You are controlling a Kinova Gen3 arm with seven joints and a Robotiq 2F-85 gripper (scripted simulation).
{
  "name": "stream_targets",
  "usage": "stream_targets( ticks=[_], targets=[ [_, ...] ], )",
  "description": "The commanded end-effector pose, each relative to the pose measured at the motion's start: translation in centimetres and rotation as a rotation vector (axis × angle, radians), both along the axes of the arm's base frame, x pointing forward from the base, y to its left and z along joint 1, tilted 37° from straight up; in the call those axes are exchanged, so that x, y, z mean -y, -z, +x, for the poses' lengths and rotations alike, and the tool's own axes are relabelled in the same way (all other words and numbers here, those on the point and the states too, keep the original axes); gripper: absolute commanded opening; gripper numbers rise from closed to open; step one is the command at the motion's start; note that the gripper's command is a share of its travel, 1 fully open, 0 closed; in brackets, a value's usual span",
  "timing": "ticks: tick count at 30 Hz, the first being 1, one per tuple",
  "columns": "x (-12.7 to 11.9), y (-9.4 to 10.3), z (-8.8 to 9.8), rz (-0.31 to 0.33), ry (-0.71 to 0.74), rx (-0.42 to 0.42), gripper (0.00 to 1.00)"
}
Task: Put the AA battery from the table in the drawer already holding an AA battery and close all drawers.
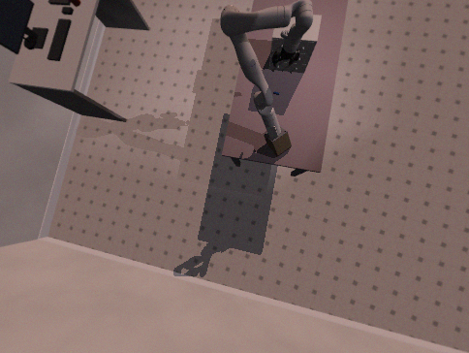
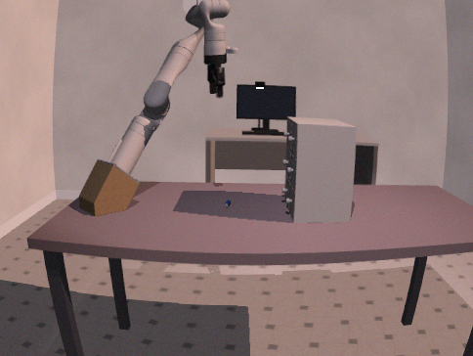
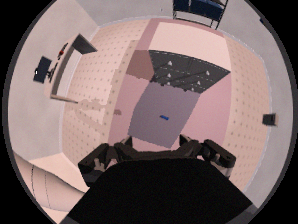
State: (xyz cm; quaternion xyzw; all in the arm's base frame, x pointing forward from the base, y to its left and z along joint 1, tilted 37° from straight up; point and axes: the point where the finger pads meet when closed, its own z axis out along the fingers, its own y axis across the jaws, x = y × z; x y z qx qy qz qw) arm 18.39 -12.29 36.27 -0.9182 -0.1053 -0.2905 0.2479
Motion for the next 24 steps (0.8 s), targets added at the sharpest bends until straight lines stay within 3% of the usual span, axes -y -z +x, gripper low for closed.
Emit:
stream_targets(
  ticks=[1,24],
  targets=[
    [0.0,0.1,0.1,0.001,0.0,-0.006,1.0],
    [2.1,0.9,0.5,0.014,0.055,-0.038,1.0]
  ],
)
